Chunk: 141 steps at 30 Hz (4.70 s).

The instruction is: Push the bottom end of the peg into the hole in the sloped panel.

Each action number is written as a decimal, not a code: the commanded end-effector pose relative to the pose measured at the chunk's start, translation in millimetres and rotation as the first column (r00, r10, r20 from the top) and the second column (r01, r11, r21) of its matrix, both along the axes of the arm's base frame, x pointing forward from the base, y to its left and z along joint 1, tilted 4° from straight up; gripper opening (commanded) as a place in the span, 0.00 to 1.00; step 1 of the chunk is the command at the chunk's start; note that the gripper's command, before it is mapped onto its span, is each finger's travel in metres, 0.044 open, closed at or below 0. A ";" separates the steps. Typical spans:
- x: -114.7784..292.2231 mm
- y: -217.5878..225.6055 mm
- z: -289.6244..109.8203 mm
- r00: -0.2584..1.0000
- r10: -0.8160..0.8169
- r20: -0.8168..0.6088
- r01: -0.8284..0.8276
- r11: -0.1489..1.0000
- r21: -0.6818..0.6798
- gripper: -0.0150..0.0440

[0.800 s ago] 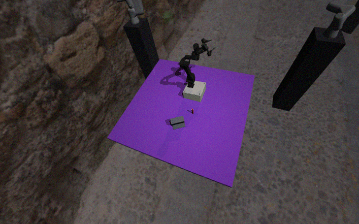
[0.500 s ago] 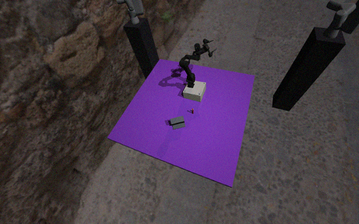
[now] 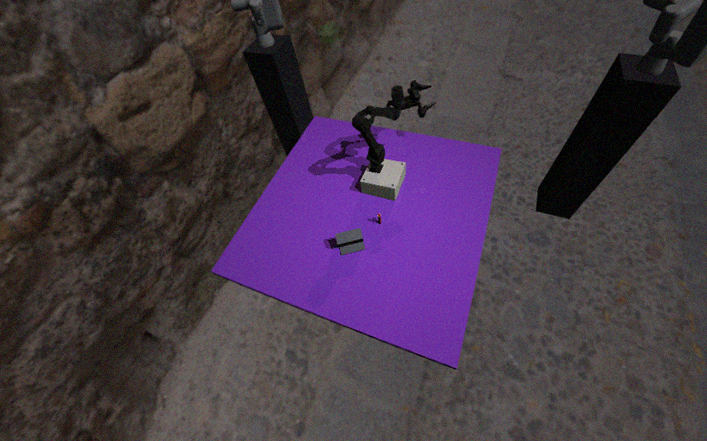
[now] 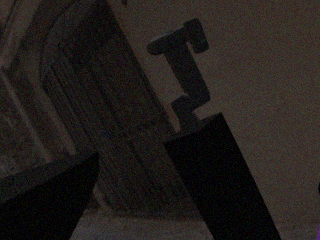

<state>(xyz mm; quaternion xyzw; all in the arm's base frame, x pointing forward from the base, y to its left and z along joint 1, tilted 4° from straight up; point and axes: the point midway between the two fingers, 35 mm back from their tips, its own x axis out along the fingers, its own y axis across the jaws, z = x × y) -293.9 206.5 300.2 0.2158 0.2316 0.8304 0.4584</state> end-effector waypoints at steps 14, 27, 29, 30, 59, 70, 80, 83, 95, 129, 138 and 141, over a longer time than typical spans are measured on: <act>28.9 64.1 -26.1 0.949 -0.158 0.271 0.159 0.987 0.017 1.00; 64.1 106.3 -49.3 0.862 -0.245 0.444 0.269 0.963 0.011 1.00; 70.1 112.5 -52.8 0.843 -0.256 0.473 0.284 0.959 0.011 1.00; 73.2 115.5 -54.6 0.833 -0.260 0.488 0.292 0.956 0.012 1.00; 180.9 178.3 -104.2 0.536 -0.283 0.796 0.480 0.877 -0.012 1.00; 229.9 190.6 -121.0 0.429 -0.242 0.871 0.549 0.835 -0.039 1.00; 276.5 194.2 -134.4 0.353 -0.197 0.915 0.615 0.785 -0.068 1.00; 290.2 193.9 -139.8 0.331 -0.172 0.928 0.631 0.771 -0.082 1.00; 342.9 187.6 -161.7 0.271 -0.058 0.961 0.682 0.716 -0.150 1.00; 474.1 124.3 -216.7 0.277 0.285 0.918 0.764 0.513 -0.390 1.00; 502.4 98.2 -228.3 0.304 0.375 0.876 0.761 0.457 -0.460 1.00; 510.9 88.8 -232.0 0.316 0.402 0.859 0.758 0.438 -0.484 1.00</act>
